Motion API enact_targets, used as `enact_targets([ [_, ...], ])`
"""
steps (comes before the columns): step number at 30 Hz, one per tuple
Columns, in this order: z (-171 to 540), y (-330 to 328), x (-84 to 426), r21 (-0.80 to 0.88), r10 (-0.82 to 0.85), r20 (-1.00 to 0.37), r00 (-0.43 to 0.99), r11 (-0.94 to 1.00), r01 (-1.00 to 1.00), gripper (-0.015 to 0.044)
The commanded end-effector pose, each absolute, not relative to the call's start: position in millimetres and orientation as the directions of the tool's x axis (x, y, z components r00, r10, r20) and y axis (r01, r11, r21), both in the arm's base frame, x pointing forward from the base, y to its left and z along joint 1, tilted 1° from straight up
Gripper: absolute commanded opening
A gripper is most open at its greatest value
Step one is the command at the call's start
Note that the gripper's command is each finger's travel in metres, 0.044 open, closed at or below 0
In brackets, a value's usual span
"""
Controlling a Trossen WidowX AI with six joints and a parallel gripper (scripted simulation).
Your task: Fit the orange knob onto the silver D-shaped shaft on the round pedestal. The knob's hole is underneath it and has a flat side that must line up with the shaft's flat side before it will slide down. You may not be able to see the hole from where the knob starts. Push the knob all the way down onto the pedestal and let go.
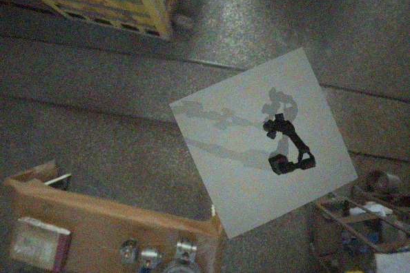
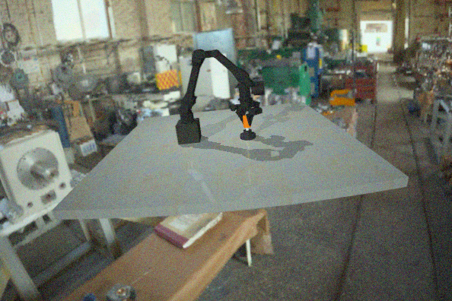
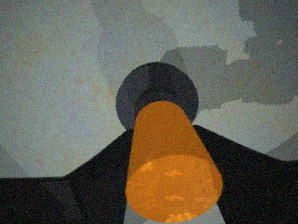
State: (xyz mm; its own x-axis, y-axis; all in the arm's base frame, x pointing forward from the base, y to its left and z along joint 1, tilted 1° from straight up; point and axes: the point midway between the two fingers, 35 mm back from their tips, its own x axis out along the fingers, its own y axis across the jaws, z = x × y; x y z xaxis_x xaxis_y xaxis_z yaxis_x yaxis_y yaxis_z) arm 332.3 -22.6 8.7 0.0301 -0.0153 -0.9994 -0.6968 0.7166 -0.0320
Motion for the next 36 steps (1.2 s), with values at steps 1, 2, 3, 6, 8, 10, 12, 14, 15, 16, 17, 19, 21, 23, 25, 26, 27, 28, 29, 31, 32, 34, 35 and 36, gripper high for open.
enact_targets([
  [1,7.4,-22.3,331.4,-0.031,-0.013,-0.999,0.031,0.722,-0.691,0.0000],
  [2,7.1,-22.3,331.5,-0.031,-0.013,-0.999,0.031,0.722,-0.691,0.0000],
  [3,6.8,-22.3,331.7,-0.031,-0.013,-0.999,0.031,0.722,-0.691,0.0000],
  [6,7.3,-22.3,332.4,-0.031,-0.013,-0.999,0.031,0.722,-0.691,0.0000],
  [8,7.4,-22.2,332.8,-0.031,-0.013,-0.999,0.031,0.722,-0.691,0.0000],
  [10,7.4,-22.2,333.2,-0.031,-0.013,-0.999,0.031,0.722,-0.691,0.0000],
  [12,7.4,-22.2,333.2,-0.031,-0.013,-0.999,0.031,0.722,-0.691,0.0000],
  [14,6.8,-22.2,333.3,-0.031,-0.013,-0.999,0.031,0.722,-0.691,0.0000],
  [15,6.8,-22.2,333.3,-0.031,-0.013,-0.999,0.031,0.722,-0.691,0.0000],
  [16,6.8,-22.2,333.3,-0.031,-0.013,-0.999,0.031,0.722,-0.691,0.0000],
  [17,6.8,-22.2,333.3,-0.031,-0.013,-0.999,0.031,0.722,-0.691,0.0000],
  [19,9.2,-22.2,332.8,-0.031,-0.013,-0.999,0.031,0.722,-0.691,0.0000],
  [21,10.9,-22.1,332.5,-0.031,-0.013,-0.999,0.031,0.722,-0.691,0.0000],
  [23,12.0,-22.1,332.5,-0.031,-0.013,-0.999,0.031,0.722,-0.691,0.0000],
  [25,12.0,-22.1,332.5,-0.030,-0.013,-0.999,0.031,0.739,-0.673,0.0000],
  [26,12.1,-22.2,332.6,-0.030,-0.013,-0.999,0.031,0.758,-0.652,0.0000],
  [27,12.1,-22.2,332.7,-0.029,-0.013,-0.999,0.031,0.779,-0.627,0.0000],
  [28,12.0,-22.2,332.8,-0.029,-0.013,-0.999,0.031,0.802,-0.596,0.0000],
  [29,11.7,-22.2,332.9,-0.028,-0.013,-0.999,0.031,0.828,-0.561,0.0000],
  [31,10.4,-22.1,332.7,-0.027,-0.013,-0.999,0.031,0.850,-0.526,0.0000],
  [32,9.9,-22.1,332.5,-0.027,-0.013,-0.999,0.031,0.850,-0.526,0.0000],
  [34,8.9,-22.0,332.2,-0.027,-0.013,-0.999,0.031,0.850,-0.526,0.0000],
  [35,9.2,-22.0,332.0,-0.027,-0.013,-0.999,0.031,0.850,-0.526,0.0000],
  [36,9.0,-22.0,331.9,-0.027,-0.013,-0.999,0.031,0.850,-0.526,0.0000],
])
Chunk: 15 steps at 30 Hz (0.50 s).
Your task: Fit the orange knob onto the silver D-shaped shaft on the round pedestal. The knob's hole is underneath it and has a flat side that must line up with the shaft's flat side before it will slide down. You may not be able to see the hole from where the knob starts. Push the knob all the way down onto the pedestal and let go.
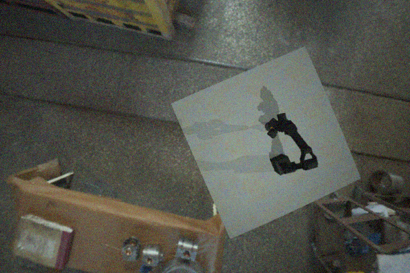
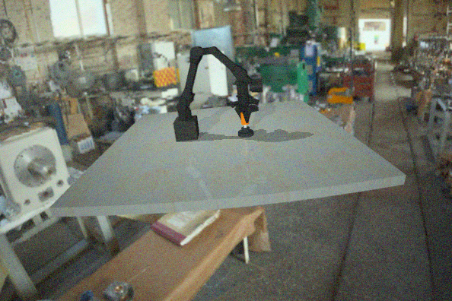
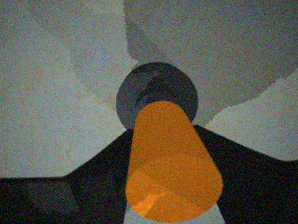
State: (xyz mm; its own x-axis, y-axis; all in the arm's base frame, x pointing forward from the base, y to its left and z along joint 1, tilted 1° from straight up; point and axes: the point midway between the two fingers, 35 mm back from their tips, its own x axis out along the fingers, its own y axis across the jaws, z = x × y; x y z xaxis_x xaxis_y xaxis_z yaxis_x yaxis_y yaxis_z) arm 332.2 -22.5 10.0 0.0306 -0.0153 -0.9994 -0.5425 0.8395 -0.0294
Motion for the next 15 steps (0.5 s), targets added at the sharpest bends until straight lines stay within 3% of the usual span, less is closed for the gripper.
enact_targets([
  [1,8.8,-22.0,331.9,-0.027,-0.013,-0.999,0.031,0.850,-0.526,0.0000],
  [15,7.3,-22.1,332.3,-0.027,-0.013,-0.999,0.031,0.850,-0.526,0.0000],
])
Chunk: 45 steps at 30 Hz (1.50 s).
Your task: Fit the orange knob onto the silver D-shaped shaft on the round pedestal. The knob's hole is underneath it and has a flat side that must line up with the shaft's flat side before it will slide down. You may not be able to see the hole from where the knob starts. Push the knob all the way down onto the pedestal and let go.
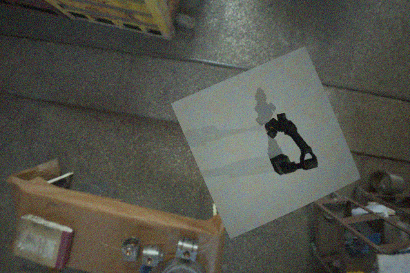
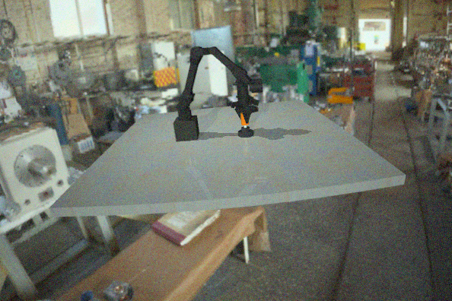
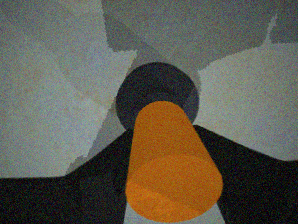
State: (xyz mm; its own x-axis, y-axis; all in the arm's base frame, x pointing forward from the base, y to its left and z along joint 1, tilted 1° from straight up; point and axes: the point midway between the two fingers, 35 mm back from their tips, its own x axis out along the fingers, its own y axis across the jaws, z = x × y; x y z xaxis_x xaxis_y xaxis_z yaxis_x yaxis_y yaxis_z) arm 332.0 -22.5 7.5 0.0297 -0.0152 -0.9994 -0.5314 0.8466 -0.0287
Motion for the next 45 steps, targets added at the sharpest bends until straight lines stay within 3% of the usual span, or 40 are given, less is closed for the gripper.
enact_targets([
  [1,6.9,-22.2,332.2,-0.027,-0.013,-0.999,0.031,0.850,-0.526,0.0000],
  [22,12.0,-22.4,333.0,-0.027,-0.013,-0.999,0.031,0.850,-0.526,0.0000],
  [30,10.5,-22.0,333.9,-0.022,-0.013,-0.999,0.031,0.941,-0.338,0.0000],
  [45,6.1,-22.3,332.2,-0.022,-0.013,-0.999,0.031,0.941,-0.338,0.0000],
])
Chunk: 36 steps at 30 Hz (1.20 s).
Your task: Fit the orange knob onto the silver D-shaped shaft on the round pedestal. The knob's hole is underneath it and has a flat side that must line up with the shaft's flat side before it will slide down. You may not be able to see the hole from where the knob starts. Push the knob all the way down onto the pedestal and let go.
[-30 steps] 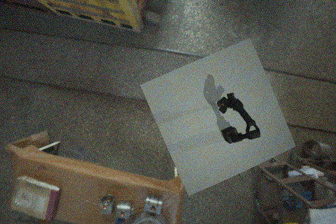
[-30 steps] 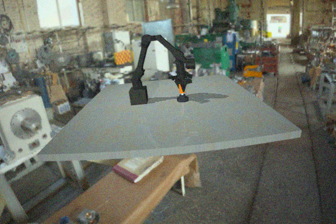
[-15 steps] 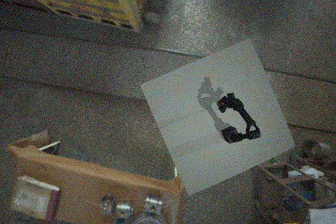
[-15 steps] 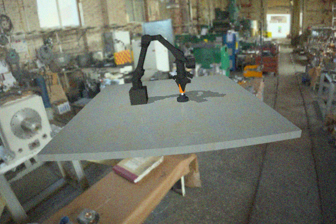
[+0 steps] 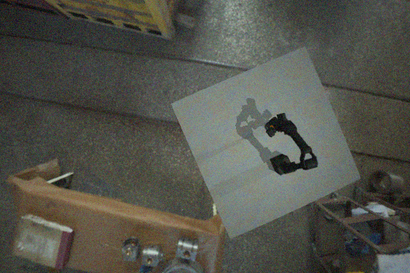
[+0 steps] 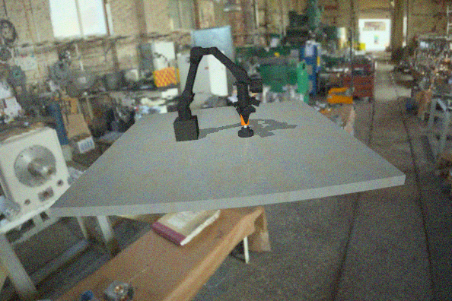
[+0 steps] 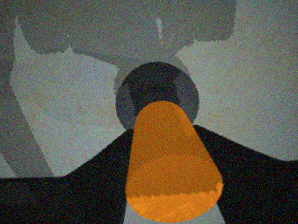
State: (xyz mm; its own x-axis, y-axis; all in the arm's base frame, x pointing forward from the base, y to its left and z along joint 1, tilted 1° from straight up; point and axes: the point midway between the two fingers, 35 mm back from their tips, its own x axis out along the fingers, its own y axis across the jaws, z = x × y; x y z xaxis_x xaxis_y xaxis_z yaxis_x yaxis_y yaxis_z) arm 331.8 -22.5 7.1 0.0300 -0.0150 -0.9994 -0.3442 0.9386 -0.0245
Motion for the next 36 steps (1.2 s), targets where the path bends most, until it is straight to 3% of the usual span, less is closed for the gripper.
enact_targets([
  [1,6.9,-22.3,332.1,-0.022,-0.013,-0.999,0.031,0.941,-0.338,0.0000],
  [36,6.1,-22.3,332.2,-0.023,-0.013,-0.999,0.031,0.929,-0.369,0.0000],
])
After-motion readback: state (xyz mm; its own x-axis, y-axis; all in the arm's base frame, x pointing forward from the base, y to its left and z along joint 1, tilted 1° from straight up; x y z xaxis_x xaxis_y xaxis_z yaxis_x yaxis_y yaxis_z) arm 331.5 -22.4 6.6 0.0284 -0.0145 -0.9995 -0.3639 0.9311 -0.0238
